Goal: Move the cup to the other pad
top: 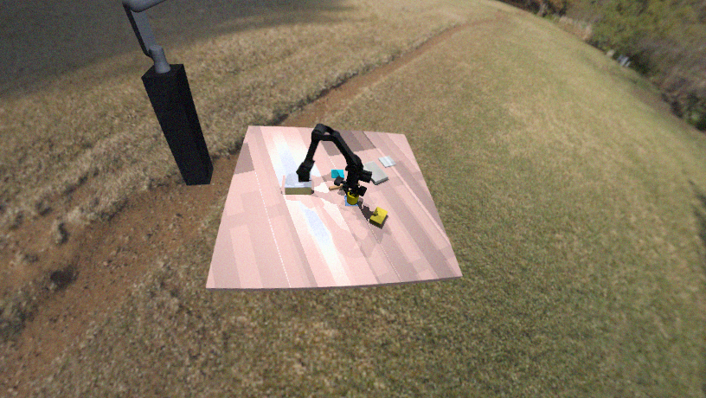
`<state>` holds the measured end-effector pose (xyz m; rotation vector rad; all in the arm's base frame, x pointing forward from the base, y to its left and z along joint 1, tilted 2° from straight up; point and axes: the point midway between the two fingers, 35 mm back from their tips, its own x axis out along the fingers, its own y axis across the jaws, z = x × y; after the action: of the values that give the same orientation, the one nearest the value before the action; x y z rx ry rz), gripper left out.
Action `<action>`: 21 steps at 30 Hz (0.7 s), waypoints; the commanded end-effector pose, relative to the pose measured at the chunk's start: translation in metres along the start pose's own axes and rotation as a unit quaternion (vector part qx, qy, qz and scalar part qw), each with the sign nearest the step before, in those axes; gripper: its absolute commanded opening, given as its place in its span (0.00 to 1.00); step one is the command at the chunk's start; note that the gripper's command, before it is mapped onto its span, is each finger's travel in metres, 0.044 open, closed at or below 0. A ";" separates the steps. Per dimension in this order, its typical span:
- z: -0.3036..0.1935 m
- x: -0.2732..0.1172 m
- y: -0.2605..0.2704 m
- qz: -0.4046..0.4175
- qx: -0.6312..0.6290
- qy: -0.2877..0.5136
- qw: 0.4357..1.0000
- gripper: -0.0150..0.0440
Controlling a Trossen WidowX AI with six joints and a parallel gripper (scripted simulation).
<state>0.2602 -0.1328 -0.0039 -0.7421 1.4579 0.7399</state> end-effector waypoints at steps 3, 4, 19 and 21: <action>0.000 -0.009 -0.001 0.000 0.000 0.000 1.000 0.25; 0.000 -0.013 -0.001 0.000 0.000 0.000 1.000 0.25; 0.000 -0.042 0.002 0.002 -0.002 0.000 1.000 0.25; 0.000 -0.042 0.002 0.002 -0.002 0.000 1.000 0.25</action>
<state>0.2592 -0.1308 0.0389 -0.7435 1.4588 0.7460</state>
